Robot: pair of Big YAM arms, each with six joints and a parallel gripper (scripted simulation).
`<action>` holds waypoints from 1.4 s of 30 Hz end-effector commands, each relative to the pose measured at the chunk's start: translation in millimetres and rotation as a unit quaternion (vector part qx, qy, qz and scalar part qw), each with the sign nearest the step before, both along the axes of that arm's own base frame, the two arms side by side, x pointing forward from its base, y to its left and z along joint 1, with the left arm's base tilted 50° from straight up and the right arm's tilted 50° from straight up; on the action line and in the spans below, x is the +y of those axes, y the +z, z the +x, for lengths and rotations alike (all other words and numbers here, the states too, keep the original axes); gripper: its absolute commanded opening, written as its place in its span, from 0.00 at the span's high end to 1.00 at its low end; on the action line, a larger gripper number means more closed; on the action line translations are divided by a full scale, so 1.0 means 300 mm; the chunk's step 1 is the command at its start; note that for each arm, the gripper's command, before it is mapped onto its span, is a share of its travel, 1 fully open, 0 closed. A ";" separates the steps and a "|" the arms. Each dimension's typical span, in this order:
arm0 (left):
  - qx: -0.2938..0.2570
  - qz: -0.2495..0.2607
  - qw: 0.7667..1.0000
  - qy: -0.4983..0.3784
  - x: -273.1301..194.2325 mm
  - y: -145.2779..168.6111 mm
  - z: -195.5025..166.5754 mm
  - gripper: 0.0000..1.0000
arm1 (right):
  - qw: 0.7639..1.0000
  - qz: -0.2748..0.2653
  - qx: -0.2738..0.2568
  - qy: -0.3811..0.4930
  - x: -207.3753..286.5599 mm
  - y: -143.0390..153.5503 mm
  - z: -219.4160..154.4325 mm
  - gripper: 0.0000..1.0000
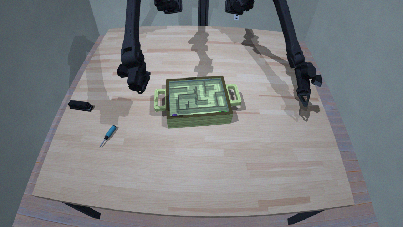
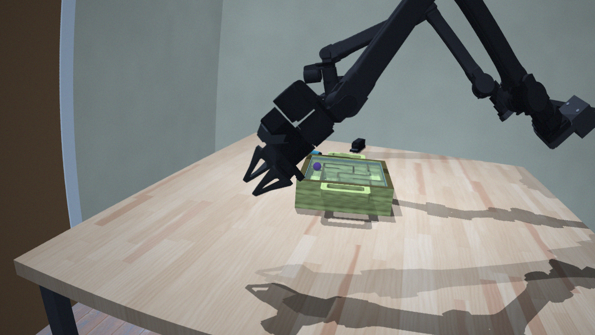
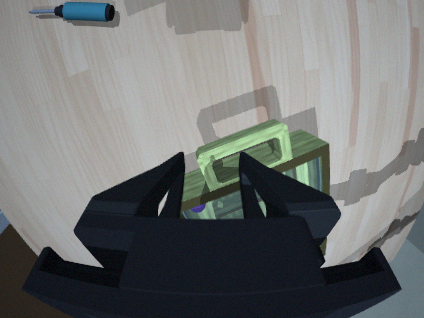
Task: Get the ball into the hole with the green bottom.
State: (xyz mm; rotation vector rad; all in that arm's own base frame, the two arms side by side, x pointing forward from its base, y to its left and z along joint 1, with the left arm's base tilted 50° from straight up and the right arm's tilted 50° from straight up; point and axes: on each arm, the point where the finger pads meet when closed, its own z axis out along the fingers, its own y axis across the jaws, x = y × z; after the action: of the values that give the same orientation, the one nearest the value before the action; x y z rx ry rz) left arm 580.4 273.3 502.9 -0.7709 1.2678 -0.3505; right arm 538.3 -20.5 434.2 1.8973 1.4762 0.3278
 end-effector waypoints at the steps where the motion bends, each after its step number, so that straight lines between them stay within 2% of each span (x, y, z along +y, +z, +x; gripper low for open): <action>1: 0.014 0.023 1.000 -0.009 -0.098 0.036 0.003 0.59 | 0.998 -0.033 -0.021 0.049 -0.019 0.095 -0.037 0.59; 7: 0.027 0.028 0.999 -0.009 -0.132 0.018 -0.001 0.59 | 0.996 -0.050 -0.015 0.073 -0.016 0.079 -0.026 0.59; 9: 0.012 0.035 0.999 -0.002 -0.112 0.093 -0.010 0.59 | 0.995 -0.056 -0.012 0.081 -0.016 0.076 -0.023 0.59; 11: 0.040 0.030 0.999 -0.009 -0.147 -0.007 0.004 0.59 | 0.993 -0.066 -0.010 0.094 -0.015 0.071 -0.019 0.59; 14: 0.054 0.034 0.998 -0.014 -0.184 -0.035 0.017 0.59 | 0.991 -0.079 -0.006 0.112 -0.013 0.061 -0.013 0.59; 19: 0.071 0.042 0.996 -0.019 -0.229 -0.058 0.032 0.59 | 0.985 -0.101 0.001 0.141 -0.010 0.044 -0.003 0.59; 20: 0.068 0.046 0.996 -0.018 -0.234 -0.033 0.035 0.59 | 0.983 -0.105 0.002 0.147 -0.009 0.040 0.000 0.59; 22: 0.082 0.046 0.995 -0.020 -0.250 -0.074 0.038 0.59 | 0.981 -0.114 0.005 0.158 -0.008 0.033 0.003 0.59; 24: 0.082 0.046 0.995 -0.020 -0.250 -0.074 0.038 0.59 | 0.981 -0.114 0.005 0.158 -0.008 0.033 0.003 0.59; 25: 0.072 0.047 0.996 -0.011 -0.215 -0.040 0.038 0.59 | 0.980 -0.117 0.004 0.163 0.000 0.035 0.007 0.59; 26: 0.087 0.045 0.995 -0.014 -0.231 -0.088 0.029 0.59 | 0.979 -0.121 0.006 0.166 -0.007 0.032 0.008 0.59; 28: 0.097 0.049 0.994 -0.020 -0.266 -0.108 0.038 0.59 | 0.975 -0.131 0.007 0.178 -0.006 0.026 0.013 0.59; 33: 0.115 0.059 0.991 -0.027 -0.319 -0.131 0.051 0.59 | 0.966 -0.154 0.014 0.206 -0.004 0.008 0.023 0.59; 34: 0.113 0.064 0.991 -0.029 -0.333 -0.107 0.057 0.59 | 0.964 -0.159 0.015 0.212 -0.003 0.003 0.025 0.59; 39: 0.140 0.070 0.987 -0.034 -0.372 -0.174 0.058 0.59 | 0.953 -0.182 0.021 0.239 0.000 -0.014 0.035 0.59; 41: 0.140 0.070 0.987 -0.034 -0.372 -0.174 0.058 0.59 | 0.953 -0.182 0.021 0.239 0.000 -0.014 0.035 0.59; 42: 0.130 0.069 0.989 -0.025 -0.336 -0.134 0.070 0.59 | 0.952 -0.184 0.021 0.245 0.014 -0.011 0.036 0.59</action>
State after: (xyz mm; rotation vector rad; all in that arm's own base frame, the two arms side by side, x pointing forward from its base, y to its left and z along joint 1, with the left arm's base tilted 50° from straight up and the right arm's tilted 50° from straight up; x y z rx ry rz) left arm 612.0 171.3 430.6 -0.7084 1.5719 -0.2394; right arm 558.1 -14.5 396.5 1.3532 1.8958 0.1918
